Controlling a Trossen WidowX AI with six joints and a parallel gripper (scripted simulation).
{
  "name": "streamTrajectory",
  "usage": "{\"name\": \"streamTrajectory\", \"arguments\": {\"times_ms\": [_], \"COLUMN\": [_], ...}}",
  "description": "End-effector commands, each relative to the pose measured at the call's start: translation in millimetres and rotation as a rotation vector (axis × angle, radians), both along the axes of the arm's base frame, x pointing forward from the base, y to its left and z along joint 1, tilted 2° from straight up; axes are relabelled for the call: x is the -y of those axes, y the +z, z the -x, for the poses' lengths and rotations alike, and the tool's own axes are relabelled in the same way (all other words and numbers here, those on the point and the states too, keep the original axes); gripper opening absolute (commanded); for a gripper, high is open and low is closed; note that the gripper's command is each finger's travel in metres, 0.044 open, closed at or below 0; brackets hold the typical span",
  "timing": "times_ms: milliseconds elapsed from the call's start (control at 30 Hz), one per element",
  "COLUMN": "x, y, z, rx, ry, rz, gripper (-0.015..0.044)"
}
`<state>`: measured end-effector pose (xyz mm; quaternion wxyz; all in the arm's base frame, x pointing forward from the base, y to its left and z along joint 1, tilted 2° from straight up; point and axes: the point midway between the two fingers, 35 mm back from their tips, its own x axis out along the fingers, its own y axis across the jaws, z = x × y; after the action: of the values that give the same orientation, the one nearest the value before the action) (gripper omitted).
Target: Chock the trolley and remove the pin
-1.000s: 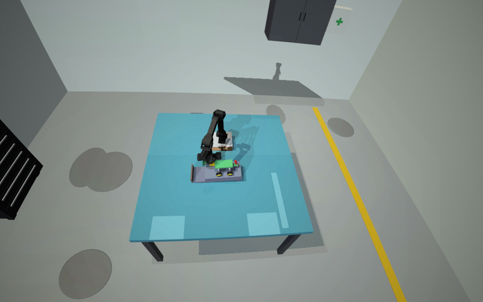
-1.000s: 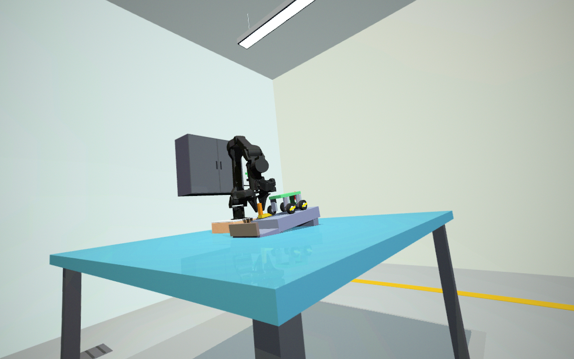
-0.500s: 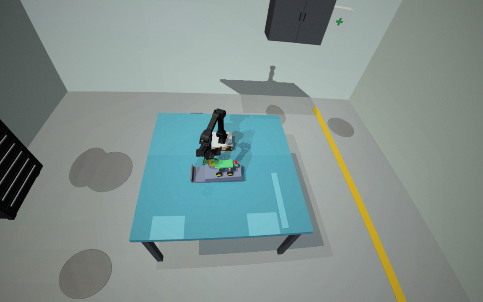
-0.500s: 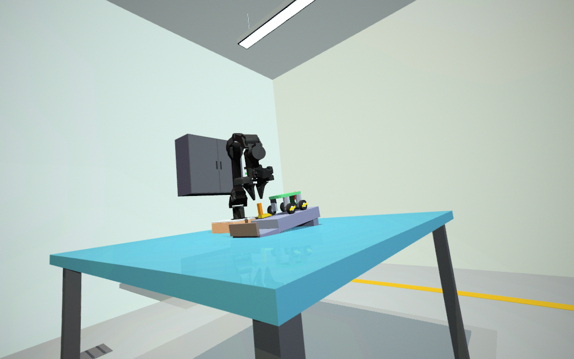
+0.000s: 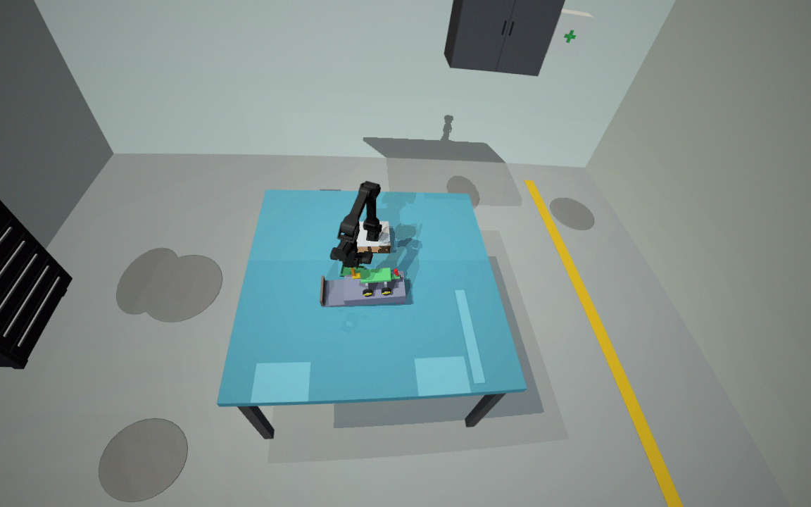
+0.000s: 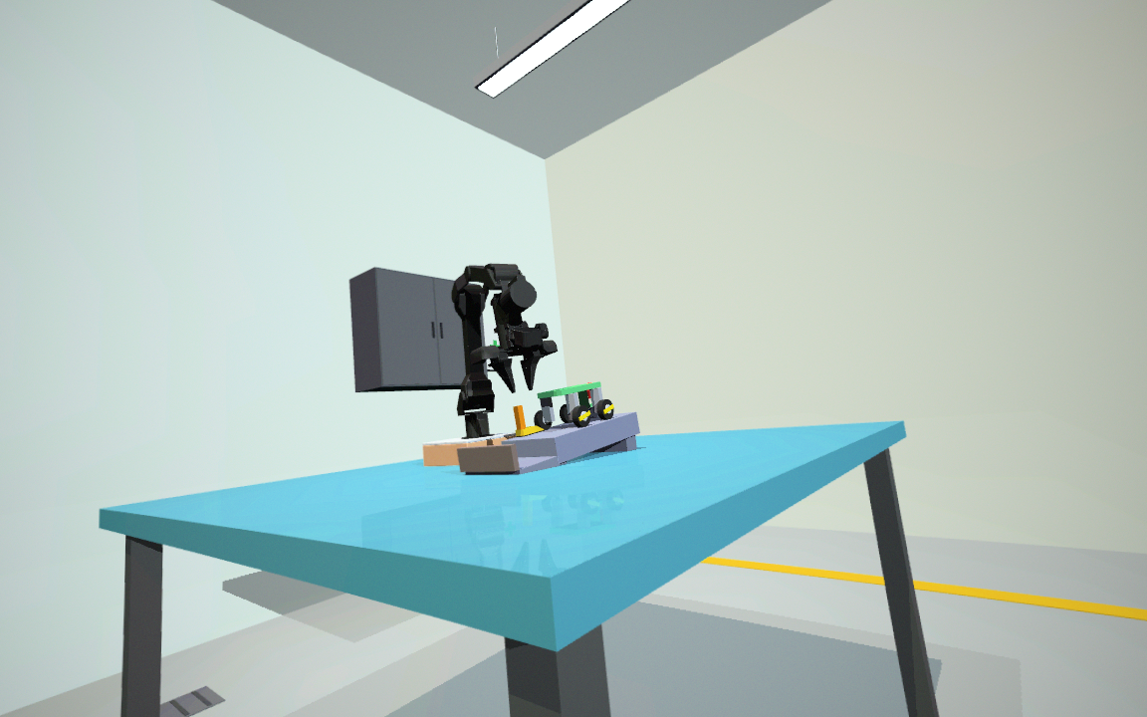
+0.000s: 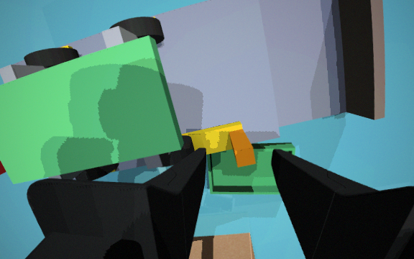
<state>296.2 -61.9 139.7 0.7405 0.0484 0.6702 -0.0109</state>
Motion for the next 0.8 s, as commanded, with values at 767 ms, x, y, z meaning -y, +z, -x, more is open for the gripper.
{"name": "streamTrajectory", "arguments": {"times_ms": [767], "x": [-107], "y": [25], "z": [-16], "rx": [-0.066], "ry": [-0.660], "rz": [-0.188], "gripper": [0.0190]}}
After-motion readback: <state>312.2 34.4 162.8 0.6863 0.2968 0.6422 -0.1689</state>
